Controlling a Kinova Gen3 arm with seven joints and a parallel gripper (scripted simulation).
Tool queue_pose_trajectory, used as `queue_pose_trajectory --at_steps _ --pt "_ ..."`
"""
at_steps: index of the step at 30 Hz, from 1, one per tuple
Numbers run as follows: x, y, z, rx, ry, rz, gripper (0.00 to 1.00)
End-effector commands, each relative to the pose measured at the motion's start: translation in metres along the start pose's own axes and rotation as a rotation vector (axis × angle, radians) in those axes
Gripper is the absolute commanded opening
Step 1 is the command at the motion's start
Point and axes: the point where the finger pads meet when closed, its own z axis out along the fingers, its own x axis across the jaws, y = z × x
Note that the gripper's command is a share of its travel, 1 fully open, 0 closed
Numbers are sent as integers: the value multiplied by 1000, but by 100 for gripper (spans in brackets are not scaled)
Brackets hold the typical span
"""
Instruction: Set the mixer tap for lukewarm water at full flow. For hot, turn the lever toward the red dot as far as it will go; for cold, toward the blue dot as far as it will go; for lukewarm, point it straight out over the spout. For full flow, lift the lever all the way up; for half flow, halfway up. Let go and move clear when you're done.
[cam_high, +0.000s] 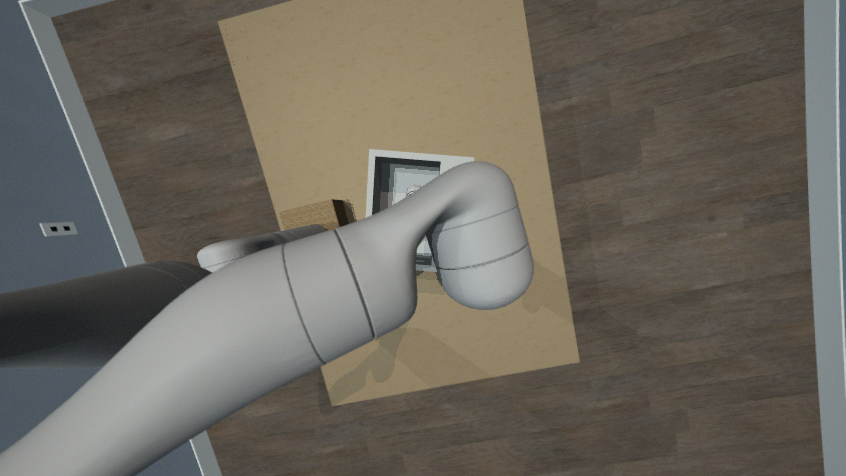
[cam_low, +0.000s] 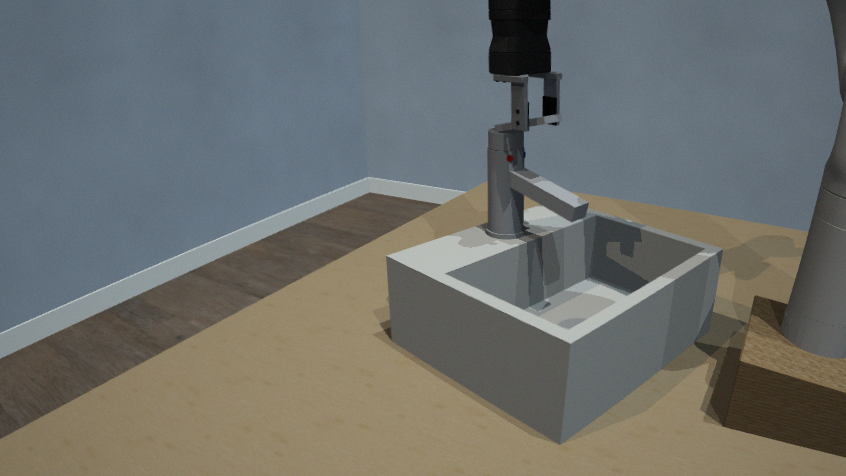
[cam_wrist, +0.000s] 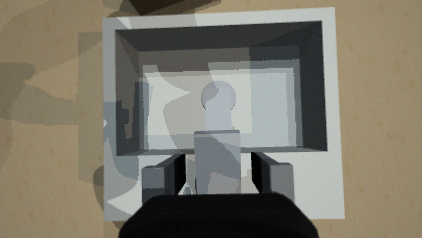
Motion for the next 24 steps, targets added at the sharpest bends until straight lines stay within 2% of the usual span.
queue_pose_trajectory --at_steps 1,12,24 --pt "0 0 -1 -2 1 0 100" --pt "0 0 -4 -2 1 0 100" --pt "0 0 -23 -2 1 0 100"
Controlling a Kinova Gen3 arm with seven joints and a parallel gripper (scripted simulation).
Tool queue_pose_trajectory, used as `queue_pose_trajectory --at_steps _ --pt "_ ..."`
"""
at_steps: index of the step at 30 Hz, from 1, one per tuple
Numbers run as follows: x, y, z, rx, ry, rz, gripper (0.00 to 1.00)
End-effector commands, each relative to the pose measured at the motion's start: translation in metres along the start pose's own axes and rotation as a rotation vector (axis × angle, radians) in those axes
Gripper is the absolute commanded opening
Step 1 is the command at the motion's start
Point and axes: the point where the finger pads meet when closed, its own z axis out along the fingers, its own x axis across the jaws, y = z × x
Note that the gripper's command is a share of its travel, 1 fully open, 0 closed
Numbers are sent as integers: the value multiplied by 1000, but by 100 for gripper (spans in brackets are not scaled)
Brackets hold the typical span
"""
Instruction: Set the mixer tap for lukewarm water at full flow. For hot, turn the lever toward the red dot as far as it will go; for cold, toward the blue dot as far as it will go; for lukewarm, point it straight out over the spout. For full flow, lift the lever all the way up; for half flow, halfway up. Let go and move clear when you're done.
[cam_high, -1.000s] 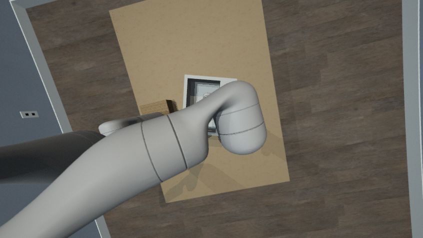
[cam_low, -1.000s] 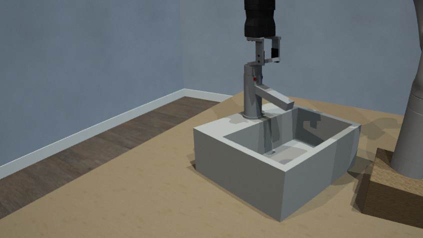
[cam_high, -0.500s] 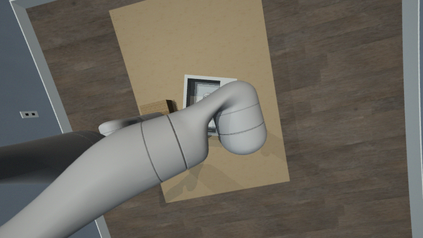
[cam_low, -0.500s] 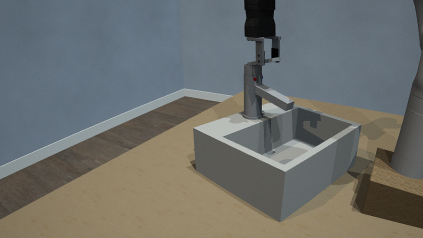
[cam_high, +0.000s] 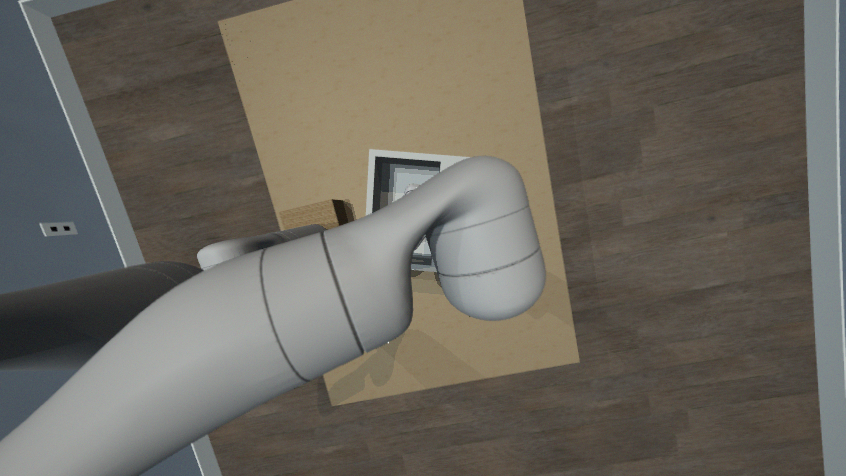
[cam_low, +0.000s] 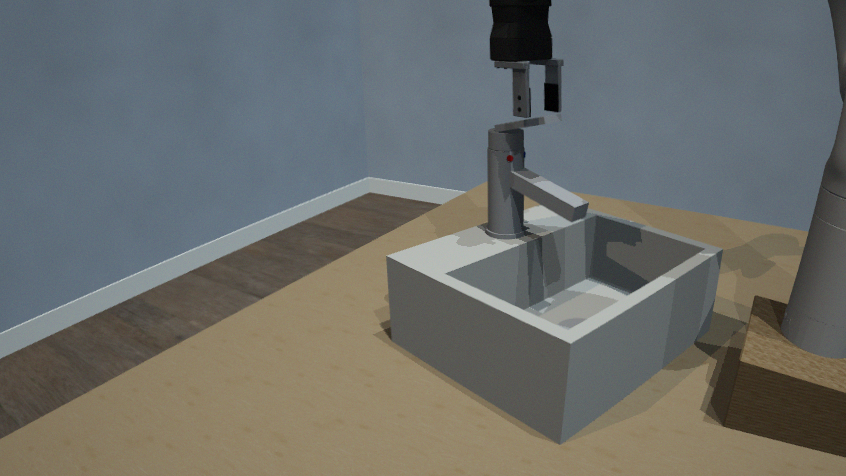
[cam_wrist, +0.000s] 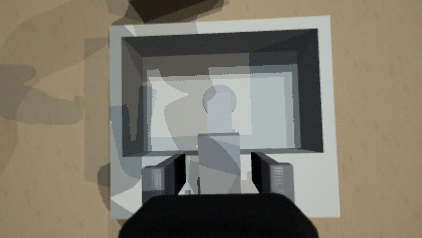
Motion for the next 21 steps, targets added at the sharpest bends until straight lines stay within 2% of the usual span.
queue_pose_trajectory --at_steps 1,10,21 --pt "1 2 -9 -10 4 0 100" --pt "1 2 -34 -10 4 0 100" --pt "1 2 -51 -10 4 0 100"
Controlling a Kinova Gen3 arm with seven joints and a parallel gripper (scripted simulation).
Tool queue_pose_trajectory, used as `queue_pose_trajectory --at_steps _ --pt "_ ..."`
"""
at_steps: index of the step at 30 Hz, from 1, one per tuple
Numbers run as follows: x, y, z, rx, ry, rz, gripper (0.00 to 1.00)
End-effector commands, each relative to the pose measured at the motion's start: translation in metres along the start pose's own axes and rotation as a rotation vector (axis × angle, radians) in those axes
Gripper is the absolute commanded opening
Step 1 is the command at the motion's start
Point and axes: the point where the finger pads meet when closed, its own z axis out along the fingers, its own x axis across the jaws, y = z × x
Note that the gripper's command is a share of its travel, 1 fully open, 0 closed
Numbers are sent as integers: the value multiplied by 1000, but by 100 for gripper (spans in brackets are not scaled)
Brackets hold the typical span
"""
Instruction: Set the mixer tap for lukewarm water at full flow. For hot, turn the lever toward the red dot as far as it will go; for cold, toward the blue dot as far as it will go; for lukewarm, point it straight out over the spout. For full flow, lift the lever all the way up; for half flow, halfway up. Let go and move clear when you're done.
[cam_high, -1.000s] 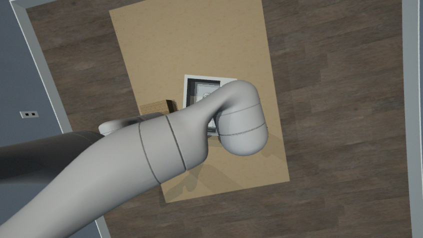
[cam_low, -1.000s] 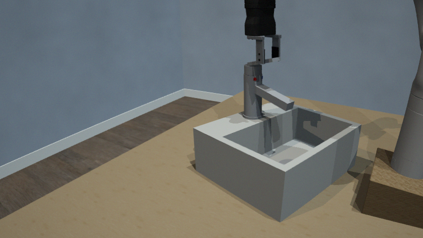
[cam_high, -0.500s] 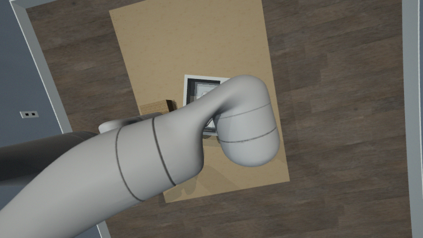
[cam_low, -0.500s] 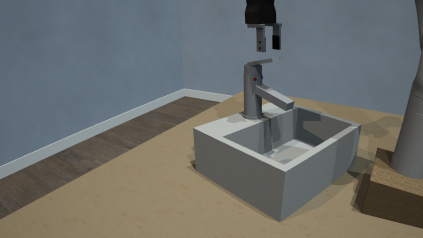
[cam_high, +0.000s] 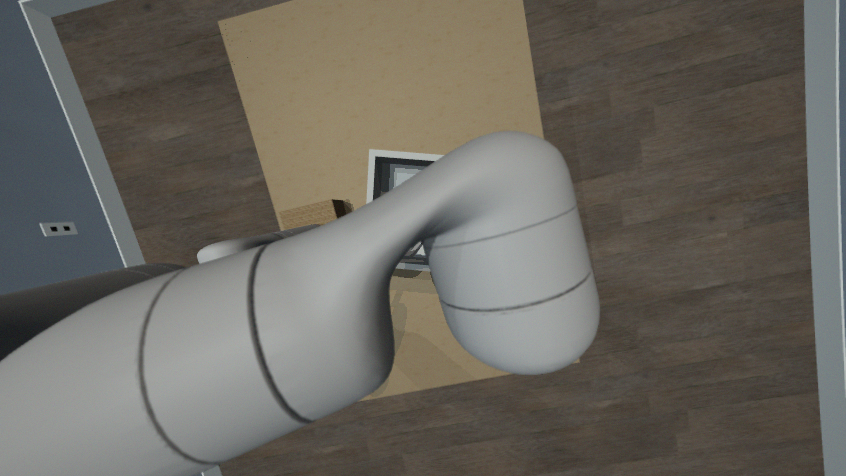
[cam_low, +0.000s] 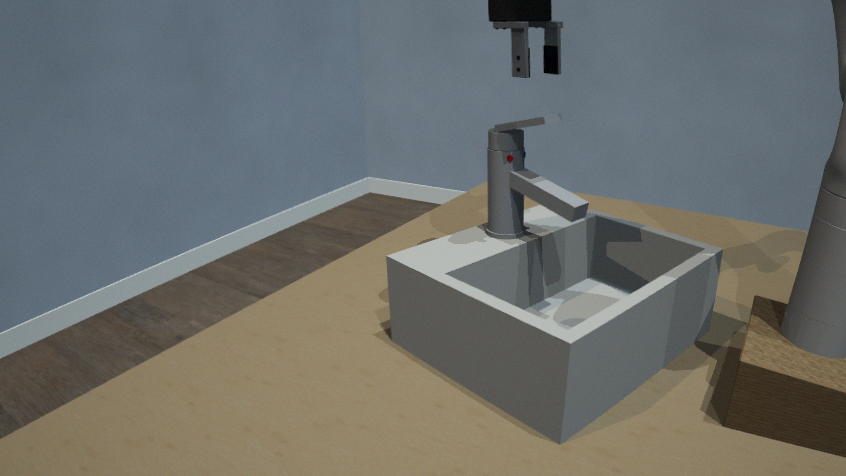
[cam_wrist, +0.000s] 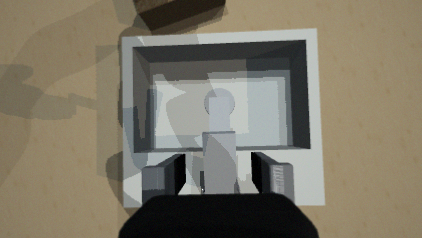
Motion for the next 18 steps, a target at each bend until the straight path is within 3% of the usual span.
queue_pose_trajectory --at_steps 1,10,11,18 --pt "1 1 -5 -7 3 0 100" --pt "1 1 -7 -7 3 0 100" --pt "1 1 -7 -7 3 0 0" --pt "1 1 -7 -7 3 0 0"
